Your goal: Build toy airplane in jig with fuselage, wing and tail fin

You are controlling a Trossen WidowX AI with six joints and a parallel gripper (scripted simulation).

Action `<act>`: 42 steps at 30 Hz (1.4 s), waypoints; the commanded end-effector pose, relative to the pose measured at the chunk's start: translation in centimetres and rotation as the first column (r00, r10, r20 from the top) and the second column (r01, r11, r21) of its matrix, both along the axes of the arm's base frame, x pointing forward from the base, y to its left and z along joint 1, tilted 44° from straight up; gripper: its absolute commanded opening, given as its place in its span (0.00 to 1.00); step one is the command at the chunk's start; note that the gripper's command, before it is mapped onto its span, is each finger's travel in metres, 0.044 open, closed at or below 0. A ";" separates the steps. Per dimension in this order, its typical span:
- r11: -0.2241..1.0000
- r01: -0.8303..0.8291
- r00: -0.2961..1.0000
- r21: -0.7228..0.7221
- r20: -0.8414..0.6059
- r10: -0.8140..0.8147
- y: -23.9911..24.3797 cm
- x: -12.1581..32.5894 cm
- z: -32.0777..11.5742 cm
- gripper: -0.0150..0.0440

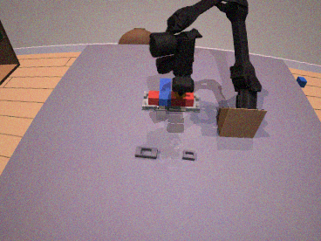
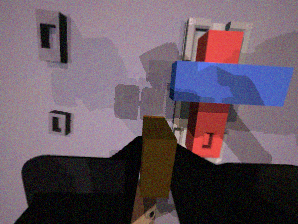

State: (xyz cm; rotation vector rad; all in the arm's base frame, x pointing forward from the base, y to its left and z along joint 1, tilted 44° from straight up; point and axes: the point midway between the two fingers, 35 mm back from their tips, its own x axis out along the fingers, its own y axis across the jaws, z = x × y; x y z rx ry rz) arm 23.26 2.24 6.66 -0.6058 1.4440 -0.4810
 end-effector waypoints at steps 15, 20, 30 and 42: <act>0.999 -0.017 1.000 -0.037 -0.017 0.016 -5.2 -1.1 2.6 0.25; 0.999 -0.019 1.000 -0.050 -0.023 0.018 -6.6 -1.6 3.2 0.25; 0.997 -0.020 0.999 -0.072 -0.033 0.017 -8.6 -2.7 4.1 0.30; 0.997 -0.020 0.999 -0.072 -0.033 0.017 -8.6 -2.7 4.1 0.36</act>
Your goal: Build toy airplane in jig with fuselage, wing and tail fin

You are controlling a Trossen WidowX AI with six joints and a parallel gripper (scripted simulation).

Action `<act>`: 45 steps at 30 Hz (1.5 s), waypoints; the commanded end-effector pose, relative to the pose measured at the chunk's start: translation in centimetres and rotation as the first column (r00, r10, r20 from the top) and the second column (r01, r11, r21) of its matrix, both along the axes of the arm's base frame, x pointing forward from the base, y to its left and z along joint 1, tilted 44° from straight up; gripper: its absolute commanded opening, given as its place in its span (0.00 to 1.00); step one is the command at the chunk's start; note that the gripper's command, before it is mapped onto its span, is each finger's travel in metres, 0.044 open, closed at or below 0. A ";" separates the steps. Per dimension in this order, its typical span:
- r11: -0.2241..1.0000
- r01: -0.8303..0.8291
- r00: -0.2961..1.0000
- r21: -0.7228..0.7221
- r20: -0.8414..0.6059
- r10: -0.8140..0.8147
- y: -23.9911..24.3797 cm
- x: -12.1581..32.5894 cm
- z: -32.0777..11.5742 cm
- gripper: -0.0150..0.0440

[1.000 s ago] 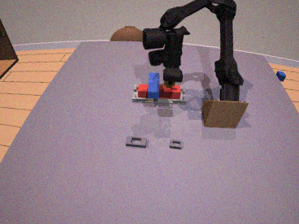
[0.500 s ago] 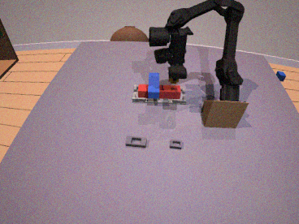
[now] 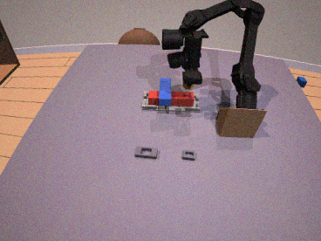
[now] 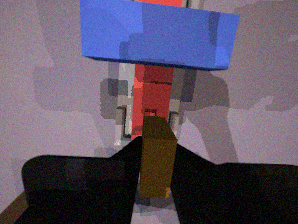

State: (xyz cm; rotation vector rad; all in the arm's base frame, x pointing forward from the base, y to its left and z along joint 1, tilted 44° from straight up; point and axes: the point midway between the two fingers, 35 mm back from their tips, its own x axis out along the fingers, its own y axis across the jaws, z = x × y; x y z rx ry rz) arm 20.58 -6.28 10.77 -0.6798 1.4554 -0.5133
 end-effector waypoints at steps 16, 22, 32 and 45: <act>1.000 -0.004 1.000 -0.004 -0.002 0.004 -0.4 0.1 -0.2 0.36; 1.000 -0.004 1.000 -0.003 -0.002 0.004 -1.1 0.2 -0.9 0.36; 1.000 -0.004 1.000 -0.004 -0.002 0.004 -2.2 0.3 -2.1 0.36; 1.000 -0.002 1.000 -0.001 0.003 0.002 -2.8 0.4 -2.7 0.38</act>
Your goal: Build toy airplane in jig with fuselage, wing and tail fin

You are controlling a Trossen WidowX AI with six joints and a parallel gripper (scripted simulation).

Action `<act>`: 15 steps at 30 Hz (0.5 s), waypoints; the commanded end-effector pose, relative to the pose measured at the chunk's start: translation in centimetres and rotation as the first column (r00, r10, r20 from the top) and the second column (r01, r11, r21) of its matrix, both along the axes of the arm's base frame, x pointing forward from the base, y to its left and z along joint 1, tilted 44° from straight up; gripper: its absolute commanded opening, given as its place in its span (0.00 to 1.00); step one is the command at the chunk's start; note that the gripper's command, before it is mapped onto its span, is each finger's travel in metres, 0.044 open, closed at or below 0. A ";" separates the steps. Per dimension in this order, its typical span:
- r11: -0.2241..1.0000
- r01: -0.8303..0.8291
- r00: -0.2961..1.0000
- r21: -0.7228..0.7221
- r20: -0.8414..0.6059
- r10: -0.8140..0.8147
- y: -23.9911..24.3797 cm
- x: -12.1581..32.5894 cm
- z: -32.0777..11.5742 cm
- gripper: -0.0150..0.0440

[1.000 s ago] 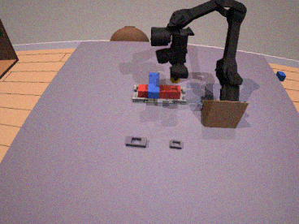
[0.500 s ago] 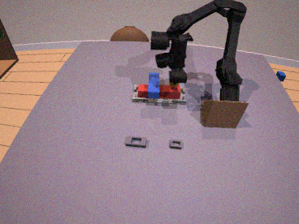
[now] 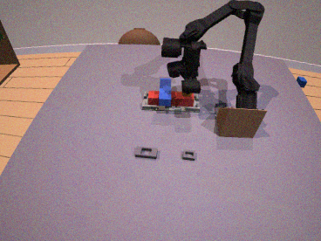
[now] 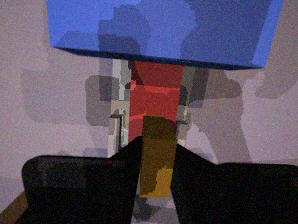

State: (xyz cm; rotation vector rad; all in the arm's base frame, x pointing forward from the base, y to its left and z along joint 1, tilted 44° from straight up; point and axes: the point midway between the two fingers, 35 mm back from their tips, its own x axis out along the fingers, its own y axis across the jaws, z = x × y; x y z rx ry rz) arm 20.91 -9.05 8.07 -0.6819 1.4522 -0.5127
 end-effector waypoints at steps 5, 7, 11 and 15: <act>1.000 0.000 1.000 0.000 0.001 0.000 0.0 0.0 0.0 0.25; 1.000 0.000 1.000 0.000 0.001 0.000 0.0 0.0 0.0 0.25; 1.000 0.000 1.000 0.000 0.001 0.000 0.0 0.0 0.0 0.39; 1.000 0.000 1.000 0.000 0.001 0.000 0.0 0.0 0.0 0.57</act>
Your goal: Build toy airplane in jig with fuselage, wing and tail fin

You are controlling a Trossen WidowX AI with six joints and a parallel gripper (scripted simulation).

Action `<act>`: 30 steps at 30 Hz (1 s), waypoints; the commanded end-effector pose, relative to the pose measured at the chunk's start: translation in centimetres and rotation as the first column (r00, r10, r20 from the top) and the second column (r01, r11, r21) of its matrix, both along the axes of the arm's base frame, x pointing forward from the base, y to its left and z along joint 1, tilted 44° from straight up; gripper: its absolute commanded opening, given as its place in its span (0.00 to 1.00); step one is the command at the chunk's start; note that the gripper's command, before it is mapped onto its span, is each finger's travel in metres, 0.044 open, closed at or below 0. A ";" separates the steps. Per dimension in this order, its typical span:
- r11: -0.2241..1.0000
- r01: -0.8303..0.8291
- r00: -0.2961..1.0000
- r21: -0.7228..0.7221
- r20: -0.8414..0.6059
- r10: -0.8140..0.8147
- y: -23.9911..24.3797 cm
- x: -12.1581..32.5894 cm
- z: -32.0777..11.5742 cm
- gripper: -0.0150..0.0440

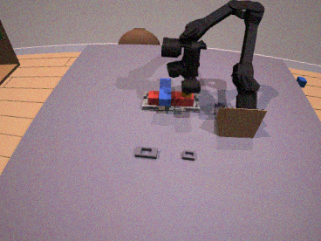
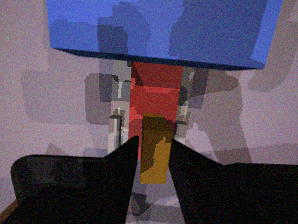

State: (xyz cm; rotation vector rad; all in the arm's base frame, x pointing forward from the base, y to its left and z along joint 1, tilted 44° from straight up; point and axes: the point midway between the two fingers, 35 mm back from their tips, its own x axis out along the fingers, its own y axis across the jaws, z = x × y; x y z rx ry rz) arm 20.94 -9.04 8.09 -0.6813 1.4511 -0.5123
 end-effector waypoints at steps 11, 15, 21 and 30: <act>1.000 0.001 1.000 0.001 0.000 -0.001 0.2 0.0 0.1 0.69; 1.000 -0.002 1.000 0.011 -0.004 0.002 3.3 0.1 3.0 0.69; 1.000 -0.001 1.000 -0.002 -0.007 0.001 6.4 -0.5 6.4 0.69; 1.000 -0.001 1.000 -0.002 -0.007 0.001 6.5 -0.2 6.4 0.69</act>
